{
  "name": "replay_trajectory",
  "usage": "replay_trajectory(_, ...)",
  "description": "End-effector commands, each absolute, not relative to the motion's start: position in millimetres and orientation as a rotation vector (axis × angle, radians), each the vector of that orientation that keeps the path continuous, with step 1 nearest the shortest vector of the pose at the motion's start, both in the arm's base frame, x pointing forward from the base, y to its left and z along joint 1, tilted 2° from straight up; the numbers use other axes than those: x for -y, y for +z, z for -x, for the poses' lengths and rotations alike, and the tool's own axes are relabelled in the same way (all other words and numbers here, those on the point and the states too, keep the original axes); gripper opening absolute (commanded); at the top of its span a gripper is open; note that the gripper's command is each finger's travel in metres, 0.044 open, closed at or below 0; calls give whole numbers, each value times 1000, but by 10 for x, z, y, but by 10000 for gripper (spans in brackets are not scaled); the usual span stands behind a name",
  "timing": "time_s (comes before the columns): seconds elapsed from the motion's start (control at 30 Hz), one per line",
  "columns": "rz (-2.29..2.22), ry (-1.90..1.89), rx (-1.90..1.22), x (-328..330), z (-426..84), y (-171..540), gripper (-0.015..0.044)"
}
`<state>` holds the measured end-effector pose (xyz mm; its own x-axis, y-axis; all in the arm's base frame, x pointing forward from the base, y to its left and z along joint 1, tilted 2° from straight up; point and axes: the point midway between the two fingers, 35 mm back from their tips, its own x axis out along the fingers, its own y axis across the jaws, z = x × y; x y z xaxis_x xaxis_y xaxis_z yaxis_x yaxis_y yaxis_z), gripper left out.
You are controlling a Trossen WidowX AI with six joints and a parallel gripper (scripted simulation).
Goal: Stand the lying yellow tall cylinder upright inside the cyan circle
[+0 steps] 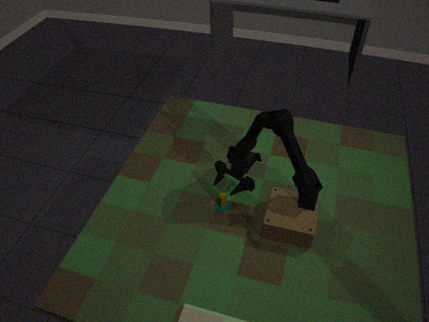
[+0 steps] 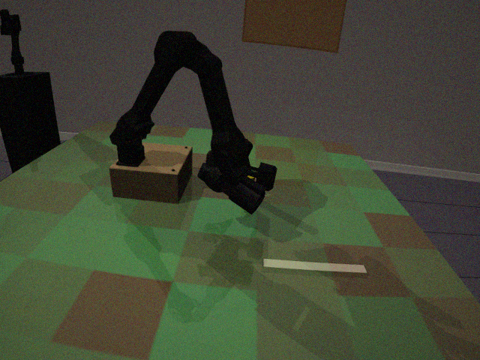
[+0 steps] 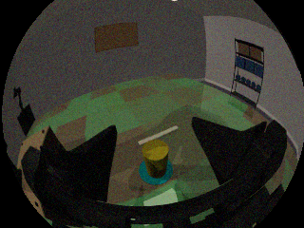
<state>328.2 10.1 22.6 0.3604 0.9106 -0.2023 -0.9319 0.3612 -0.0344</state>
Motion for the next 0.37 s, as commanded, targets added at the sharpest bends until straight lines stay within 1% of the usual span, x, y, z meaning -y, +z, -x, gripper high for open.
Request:
replay_trajectory(0.0,158,1193,-155,-109,-3260,555,400)
replay_trajectory(0.23,162,1200,-168,-128,-3245,653,400)
replay_trajectory(0.33,219,1286,-364,-273,-3255,593,400)
